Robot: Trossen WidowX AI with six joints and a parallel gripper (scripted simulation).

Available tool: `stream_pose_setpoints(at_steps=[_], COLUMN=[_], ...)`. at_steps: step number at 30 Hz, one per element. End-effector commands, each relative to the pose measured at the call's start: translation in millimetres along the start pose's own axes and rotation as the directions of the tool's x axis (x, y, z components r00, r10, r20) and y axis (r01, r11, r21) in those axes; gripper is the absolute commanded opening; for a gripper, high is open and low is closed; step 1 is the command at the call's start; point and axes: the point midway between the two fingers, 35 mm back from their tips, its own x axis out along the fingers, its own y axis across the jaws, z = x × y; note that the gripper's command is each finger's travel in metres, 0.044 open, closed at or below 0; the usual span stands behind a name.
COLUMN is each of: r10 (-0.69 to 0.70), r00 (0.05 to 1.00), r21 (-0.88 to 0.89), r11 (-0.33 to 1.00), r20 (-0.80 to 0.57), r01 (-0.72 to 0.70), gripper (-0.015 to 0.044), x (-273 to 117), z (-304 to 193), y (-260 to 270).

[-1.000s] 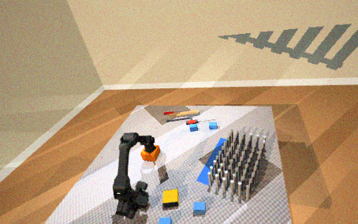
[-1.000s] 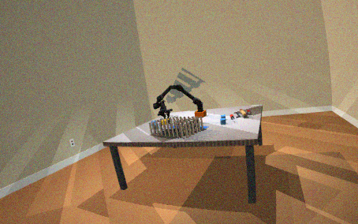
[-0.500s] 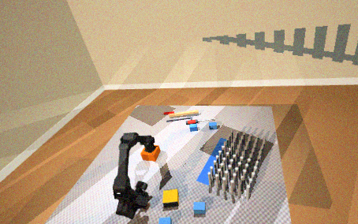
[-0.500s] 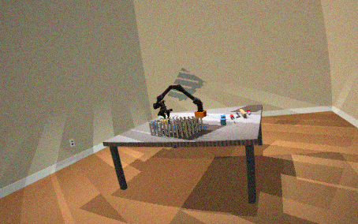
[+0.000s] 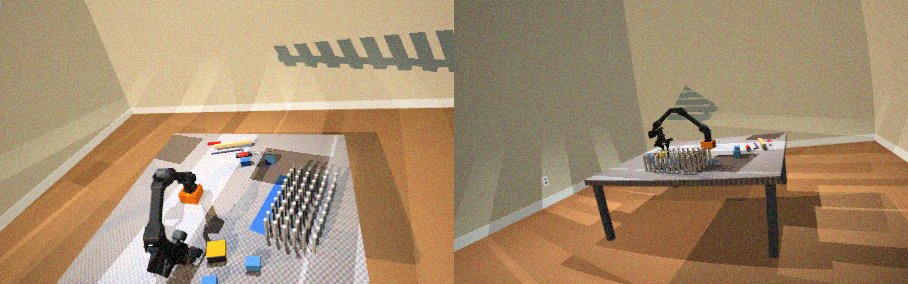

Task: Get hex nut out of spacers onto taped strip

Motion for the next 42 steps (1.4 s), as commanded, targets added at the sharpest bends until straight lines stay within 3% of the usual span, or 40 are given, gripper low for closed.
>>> stream_pose_setpoints(at_steps=[1,7,24,30,42], r10=[0.0,0.0,0.0,0.0,0.0], r00=[1.0,1.0,1.0,1.0,1.0], r21=[-0.001,-0.001,0.0,0.0,0.0], r11=[1.0,1.0,1.0,1.0,1.0], r20=[0.002,0.002,0.0,0.0,0.0], r01=[0.0,0.0,0.0,0.0,0.0], gripper=[0.0,0.0,0.044,0.044,0.044], x=[5,5,0,-65,-68], z=[1,1,0,0,0], y=[-1,-1,0,15,16])
